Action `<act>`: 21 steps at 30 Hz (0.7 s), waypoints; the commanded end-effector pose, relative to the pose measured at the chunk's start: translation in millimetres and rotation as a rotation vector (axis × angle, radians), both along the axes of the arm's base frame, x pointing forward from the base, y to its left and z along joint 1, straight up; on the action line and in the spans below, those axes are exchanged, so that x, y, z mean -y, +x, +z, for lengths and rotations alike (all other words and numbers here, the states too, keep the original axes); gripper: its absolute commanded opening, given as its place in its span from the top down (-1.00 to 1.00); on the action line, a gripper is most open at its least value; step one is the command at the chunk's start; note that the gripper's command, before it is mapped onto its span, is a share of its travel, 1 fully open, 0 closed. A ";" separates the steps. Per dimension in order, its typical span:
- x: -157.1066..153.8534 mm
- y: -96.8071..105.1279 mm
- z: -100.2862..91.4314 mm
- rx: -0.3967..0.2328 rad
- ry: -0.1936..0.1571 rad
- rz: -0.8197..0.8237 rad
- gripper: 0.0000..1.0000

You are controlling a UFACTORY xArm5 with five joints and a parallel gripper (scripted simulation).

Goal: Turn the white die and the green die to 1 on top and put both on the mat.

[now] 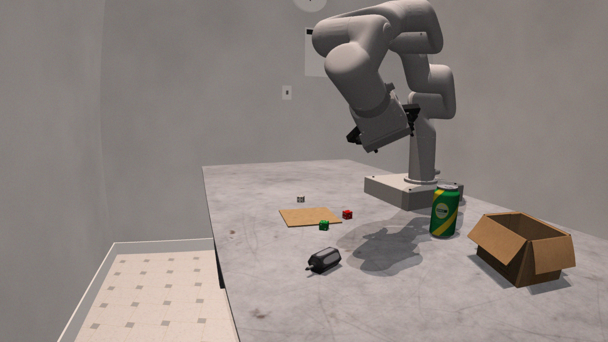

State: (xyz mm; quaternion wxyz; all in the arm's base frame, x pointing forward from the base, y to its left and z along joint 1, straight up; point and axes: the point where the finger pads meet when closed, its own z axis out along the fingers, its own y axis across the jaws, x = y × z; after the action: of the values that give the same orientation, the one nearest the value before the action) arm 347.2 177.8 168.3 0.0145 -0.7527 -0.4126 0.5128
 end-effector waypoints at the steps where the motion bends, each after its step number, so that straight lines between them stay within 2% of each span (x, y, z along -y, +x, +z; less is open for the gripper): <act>1: -0.3 0.6 1.2 0.003 0.002 0.000 -1.00; 18: -0.2 0.7 1.1 0.003 0.002 0.000 -1.00; 21: 4.9 4.5 -1.5 0.010 0.027 -0.006 -1.00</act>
State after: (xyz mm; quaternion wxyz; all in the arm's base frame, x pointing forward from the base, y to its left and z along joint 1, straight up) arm 347.4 177.5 168.1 0.0152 -0.7528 -0.4132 0.5122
